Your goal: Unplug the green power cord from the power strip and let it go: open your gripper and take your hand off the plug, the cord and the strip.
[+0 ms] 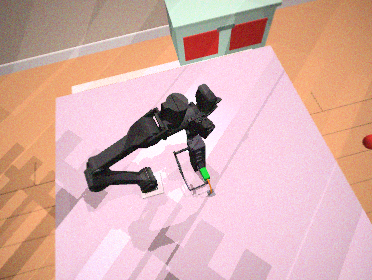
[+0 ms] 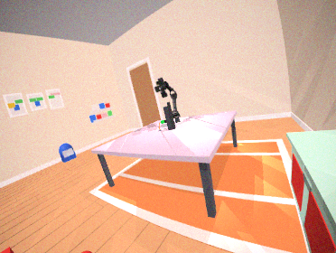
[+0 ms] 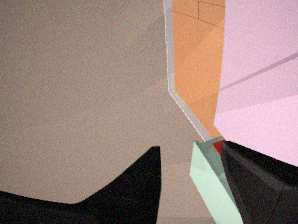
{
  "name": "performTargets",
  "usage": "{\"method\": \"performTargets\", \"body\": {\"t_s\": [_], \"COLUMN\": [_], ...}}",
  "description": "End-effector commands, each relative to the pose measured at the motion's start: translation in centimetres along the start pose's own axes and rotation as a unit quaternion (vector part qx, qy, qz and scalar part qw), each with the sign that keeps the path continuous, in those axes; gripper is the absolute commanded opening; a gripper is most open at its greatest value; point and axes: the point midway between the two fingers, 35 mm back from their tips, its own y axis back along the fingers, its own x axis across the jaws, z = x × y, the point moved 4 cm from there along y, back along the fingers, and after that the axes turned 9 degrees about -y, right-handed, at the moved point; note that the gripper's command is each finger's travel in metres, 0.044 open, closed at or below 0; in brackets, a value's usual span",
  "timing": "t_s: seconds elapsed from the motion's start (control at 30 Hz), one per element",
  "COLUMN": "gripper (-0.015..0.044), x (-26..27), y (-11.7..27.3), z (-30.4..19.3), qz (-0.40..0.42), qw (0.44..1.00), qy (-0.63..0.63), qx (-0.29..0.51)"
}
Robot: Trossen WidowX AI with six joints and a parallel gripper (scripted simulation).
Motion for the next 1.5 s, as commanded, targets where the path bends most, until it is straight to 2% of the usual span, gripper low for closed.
{"method": "performTargets", "body": {"t_s": [0.0, 0.2, 0.4, 0.6, 0.8, 1.47], "gripper": [0.0160, 0.0160, 0.0160, 0.0160, 0.0160, 0.0160], "x": [-2.2, -5.1, -9.3, -16.0, -21.6, -22.0], "y": [-2.2, -3.5, -4.3, -3.8, -1.7, -2.2], "z": [3.7, 9.6, 13.3, 17.4, 19.6, 17.9], "qz": [-0.057, -0.120, -0.226, -0.402, -0.555, -0.560], "qw": [0.996, 0.981, 0.955, 0.890, 0.807, 0.804], "qy": [0.011, 0.011, 0.002, -0.014, -0.042, -0.043], "qx": [-0.064, -0.152, -0.192, -0.214, -0.198, -0.196]}}
